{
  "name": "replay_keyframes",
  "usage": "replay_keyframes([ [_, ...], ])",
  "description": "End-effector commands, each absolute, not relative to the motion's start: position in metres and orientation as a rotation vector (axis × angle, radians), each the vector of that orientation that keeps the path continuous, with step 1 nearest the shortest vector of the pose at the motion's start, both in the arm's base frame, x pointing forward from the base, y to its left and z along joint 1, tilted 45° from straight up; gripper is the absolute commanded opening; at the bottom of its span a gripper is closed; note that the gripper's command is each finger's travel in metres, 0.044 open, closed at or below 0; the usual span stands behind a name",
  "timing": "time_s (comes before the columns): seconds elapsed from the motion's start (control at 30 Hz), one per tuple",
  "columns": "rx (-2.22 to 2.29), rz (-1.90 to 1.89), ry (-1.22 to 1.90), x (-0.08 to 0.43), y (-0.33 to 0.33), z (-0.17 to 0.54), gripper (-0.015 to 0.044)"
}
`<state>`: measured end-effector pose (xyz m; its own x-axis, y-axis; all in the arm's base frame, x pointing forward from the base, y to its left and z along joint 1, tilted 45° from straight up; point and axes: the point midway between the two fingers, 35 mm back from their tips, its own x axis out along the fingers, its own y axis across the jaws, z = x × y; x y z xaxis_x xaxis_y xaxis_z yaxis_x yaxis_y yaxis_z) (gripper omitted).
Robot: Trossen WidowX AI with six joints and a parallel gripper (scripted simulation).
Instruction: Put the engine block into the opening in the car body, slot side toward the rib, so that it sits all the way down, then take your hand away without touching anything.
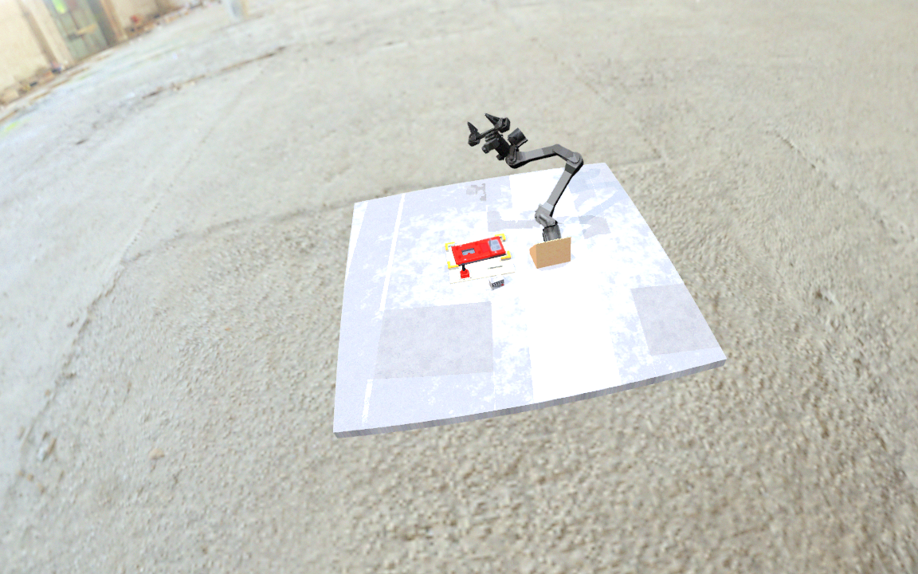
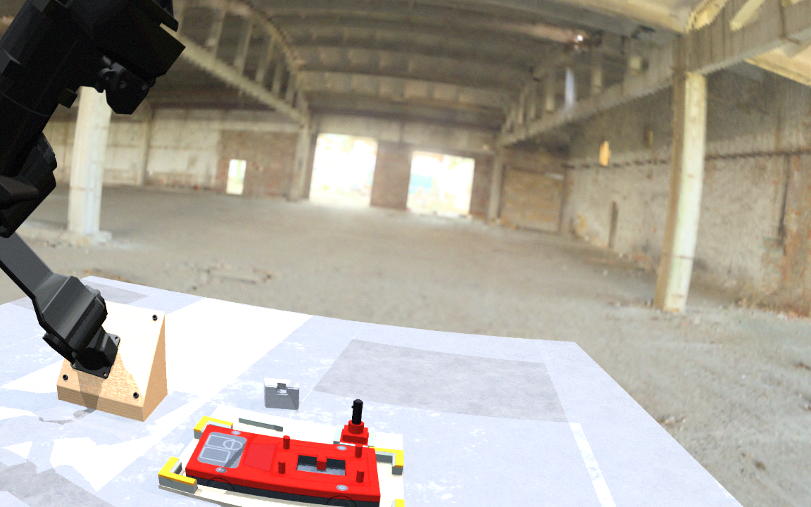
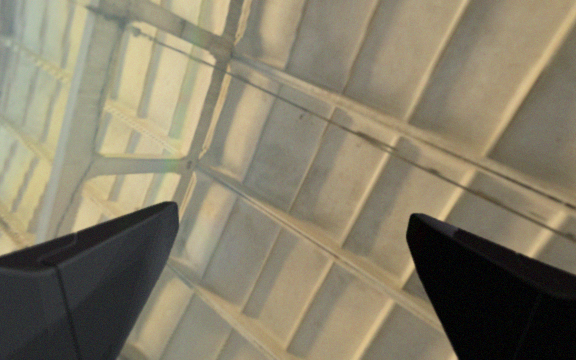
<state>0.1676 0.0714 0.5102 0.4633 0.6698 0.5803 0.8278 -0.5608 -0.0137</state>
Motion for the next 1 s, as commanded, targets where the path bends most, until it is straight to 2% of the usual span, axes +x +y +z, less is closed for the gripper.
replay_keyframes([
  [0.0, -2.422, -0.765, -1.278, 0.168, 0.071, 0.51, 0.0426],
  [0.03, -2.418, -0.76, -1.277, 0.168, 0.071, 0.51, 0.044],
  [0.97, -1.735, -0.109, -1.0, 0.264, 0.061, 0.488, 0.044],
])
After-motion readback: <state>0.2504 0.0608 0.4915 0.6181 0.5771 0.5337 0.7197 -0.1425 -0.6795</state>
